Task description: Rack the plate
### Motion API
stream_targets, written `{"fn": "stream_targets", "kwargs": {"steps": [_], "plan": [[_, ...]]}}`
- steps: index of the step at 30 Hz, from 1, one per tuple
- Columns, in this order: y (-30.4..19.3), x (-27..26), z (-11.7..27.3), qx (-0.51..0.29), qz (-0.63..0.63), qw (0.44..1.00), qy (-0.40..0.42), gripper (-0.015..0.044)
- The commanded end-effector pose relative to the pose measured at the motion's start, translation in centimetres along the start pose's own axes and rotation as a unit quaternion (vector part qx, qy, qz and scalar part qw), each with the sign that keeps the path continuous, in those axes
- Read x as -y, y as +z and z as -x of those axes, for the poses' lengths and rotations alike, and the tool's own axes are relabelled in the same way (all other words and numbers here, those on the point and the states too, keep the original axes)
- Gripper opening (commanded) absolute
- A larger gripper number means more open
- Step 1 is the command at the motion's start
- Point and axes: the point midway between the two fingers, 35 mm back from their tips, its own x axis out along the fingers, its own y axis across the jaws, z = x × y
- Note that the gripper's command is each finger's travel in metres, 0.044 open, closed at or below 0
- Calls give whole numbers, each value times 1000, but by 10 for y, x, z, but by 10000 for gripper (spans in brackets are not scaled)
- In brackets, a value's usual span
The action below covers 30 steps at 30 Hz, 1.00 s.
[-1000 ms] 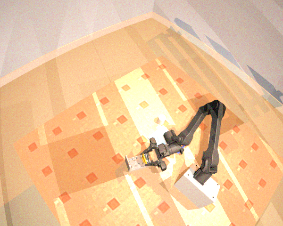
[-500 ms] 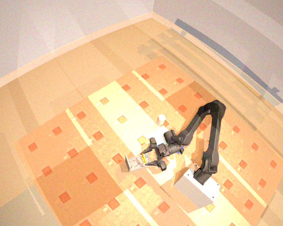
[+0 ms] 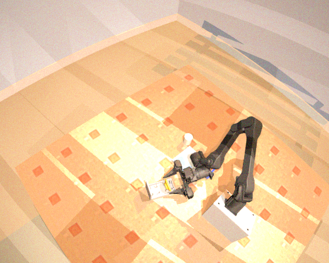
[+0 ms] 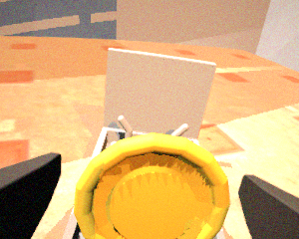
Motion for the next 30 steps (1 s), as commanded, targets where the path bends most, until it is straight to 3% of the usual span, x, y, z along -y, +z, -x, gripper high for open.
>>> {"fn": "stream_targets", "kwargs": {"steps": [1, 4, 15, 20, 30], "plan": [[0, 0, 0, 0, 0, 1000, 0, 400], [7, 2, 1, -1, 0, 1000, 1, 400], [116, 15, 21, 7, -2, 1000, -2, 400], [117, 14, 20, -6, -23, 1000, 6, 400], [115, 6, 17, -104, -155, 981, 44, 400]]}}
